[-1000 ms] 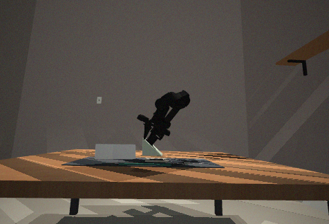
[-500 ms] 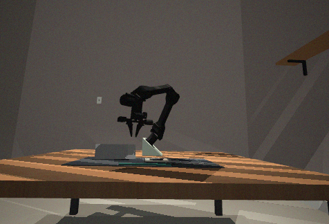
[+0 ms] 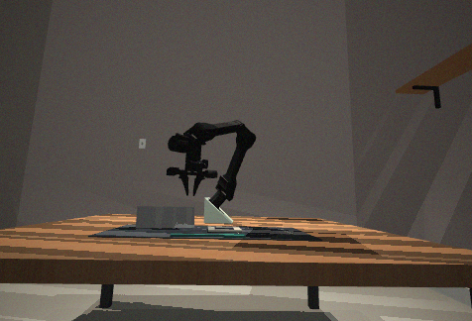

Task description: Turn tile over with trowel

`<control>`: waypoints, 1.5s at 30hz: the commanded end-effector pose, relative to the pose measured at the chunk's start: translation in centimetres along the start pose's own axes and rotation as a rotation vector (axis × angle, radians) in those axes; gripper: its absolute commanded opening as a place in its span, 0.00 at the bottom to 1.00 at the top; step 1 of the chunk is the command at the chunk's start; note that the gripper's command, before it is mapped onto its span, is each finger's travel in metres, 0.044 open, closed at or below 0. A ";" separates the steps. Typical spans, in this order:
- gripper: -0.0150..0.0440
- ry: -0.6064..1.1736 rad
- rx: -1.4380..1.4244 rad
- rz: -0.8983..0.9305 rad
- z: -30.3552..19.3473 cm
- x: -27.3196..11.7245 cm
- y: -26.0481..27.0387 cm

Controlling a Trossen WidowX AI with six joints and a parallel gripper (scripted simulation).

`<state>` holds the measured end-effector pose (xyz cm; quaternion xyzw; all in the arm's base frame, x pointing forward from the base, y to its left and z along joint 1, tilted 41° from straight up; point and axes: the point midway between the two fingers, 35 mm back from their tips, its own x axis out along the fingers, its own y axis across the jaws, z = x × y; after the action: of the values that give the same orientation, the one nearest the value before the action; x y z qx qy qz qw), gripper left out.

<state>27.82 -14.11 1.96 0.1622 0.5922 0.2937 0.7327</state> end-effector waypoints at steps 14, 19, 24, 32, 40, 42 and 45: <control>0.42 -0.007 0.003 0.015 -0.5 2.5 -0.6; 0.42 -0.008 0.003 0.017 -0.5 2.8 -0.7; 0.42 -0.008 0.003 0.017 -0.1 3.3 -0.7; 0.42 -0.009 0.003 0.017 0.6 4.3 -0.6; 0.42 -0.009 0.003 0.017 0.6 4.3 -0.6; 0.42 -0.009 0.003 0.017 0.6 4.3 -0.6; 0.42 -0.009 0.003 0.017 0.6 4.3 -0.6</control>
<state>28.97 -12.07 -1.45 0.1690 0.5891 0.2967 0.7324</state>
